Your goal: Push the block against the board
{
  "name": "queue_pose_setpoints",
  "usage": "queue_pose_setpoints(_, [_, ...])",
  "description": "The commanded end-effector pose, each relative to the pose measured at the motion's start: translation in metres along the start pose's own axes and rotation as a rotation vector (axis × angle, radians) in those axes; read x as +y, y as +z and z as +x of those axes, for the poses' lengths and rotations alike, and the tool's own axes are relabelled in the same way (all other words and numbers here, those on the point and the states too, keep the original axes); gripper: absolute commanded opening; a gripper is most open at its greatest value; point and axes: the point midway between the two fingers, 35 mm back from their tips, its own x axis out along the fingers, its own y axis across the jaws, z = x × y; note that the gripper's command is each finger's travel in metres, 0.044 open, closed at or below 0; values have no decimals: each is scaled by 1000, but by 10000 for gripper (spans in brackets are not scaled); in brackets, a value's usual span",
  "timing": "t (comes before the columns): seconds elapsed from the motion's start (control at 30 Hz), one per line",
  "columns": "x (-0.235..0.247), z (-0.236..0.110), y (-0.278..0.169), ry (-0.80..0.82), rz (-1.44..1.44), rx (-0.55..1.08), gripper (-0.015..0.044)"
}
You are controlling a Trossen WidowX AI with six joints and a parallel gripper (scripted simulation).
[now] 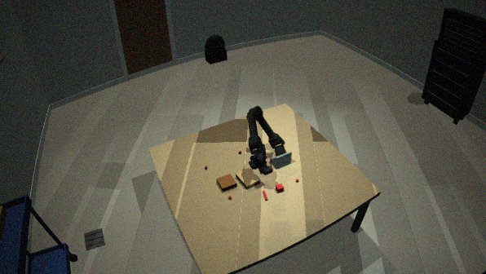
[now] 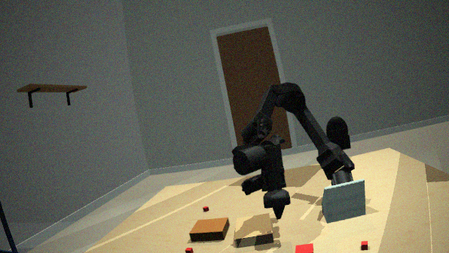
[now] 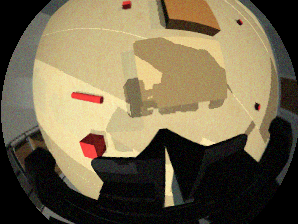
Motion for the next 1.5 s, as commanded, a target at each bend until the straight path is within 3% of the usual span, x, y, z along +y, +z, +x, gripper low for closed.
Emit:
queue_pose_setpoints(0.0, [2,2,-7,-15,-38,15,0])
queue_pose_setpoints(0.1, [2,5,-6,-15,-38,15,0])
queue_pose_setpoints(0.27, [0,56,-7,-21,-38,16,0])
queue_pose_setpoints(1.47, [4,55,31,-18,-37,13,0])
